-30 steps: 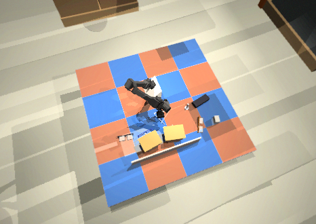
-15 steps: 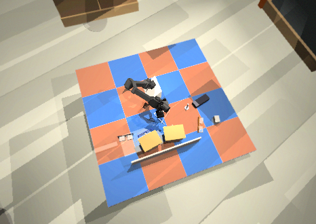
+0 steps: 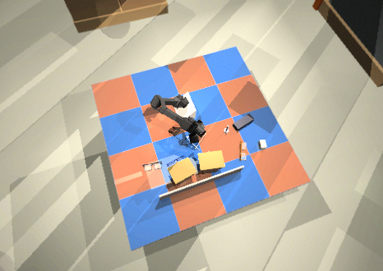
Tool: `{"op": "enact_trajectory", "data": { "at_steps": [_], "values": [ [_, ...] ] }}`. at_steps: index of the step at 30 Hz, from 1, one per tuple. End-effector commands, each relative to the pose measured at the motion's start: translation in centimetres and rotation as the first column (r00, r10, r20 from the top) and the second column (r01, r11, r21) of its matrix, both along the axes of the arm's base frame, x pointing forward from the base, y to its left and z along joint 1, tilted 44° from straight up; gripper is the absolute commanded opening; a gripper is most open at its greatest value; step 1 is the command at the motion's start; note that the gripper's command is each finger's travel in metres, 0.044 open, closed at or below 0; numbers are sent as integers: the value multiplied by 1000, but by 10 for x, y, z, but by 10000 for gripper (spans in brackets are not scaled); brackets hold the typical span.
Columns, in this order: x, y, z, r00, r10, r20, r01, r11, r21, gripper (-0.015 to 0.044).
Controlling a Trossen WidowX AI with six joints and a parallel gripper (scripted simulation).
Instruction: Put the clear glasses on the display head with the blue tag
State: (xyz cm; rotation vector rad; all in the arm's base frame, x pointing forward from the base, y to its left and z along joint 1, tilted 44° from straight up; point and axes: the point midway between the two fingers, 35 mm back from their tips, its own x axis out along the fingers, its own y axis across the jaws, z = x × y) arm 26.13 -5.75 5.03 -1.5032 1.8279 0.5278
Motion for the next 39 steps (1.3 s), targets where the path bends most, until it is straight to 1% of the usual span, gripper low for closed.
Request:
{"op": "enact_trajectory", "data": {
  "at_steps": [1,28,39],
  "values": [
    [-1,-5,-6,1000,4,-5,-4,1000,-3,120],
    [-11,-34,-36,1000,4,-6,-4,1000,-6,120],
    [-8,-35,-37,1000,4,-5,-4,1000,-7,120]
  ]
}}
